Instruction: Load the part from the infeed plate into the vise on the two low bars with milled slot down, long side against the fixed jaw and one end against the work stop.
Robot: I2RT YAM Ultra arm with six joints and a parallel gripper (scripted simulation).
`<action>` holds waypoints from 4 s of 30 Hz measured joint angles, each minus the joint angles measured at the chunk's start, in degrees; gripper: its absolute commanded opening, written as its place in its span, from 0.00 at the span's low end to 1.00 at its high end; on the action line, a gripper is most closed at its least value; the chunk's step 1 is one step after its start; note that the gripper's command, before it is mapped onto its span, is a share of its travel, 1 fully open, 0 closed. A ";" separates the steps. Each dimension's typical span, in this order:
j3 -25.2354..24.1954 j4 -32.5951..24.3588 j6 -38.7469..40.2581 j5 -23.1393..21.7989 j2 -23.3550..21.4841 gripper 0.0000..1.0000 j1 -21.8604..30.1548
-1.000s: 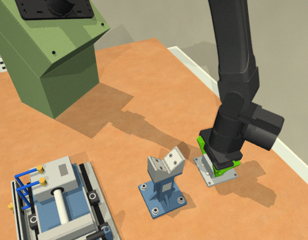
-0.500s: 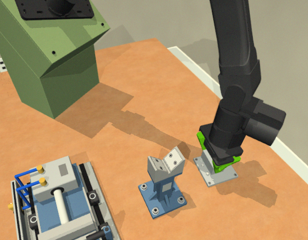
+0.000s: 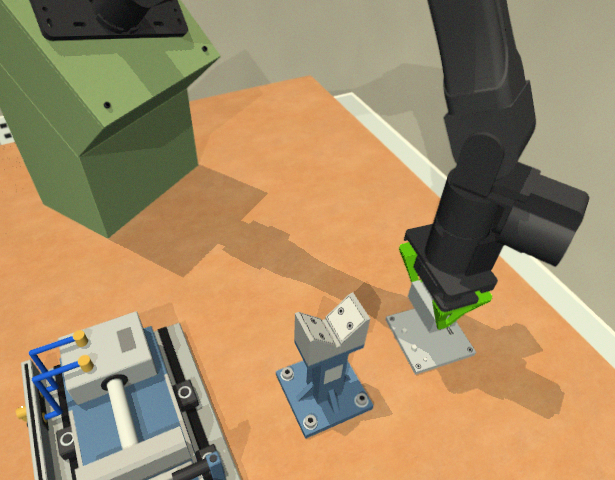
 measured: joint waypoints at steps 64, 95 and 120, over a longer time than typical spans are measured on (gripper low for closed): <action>2.84 -23.87 -1.18 -0.79 -20.61 0.00 -1.79; 2.84 -23.87 -1.18 -0.79 -20.61 0.00 -1.79; 1.53 -23.28 -3.61 -2.56 -20.68 0.00 -4.90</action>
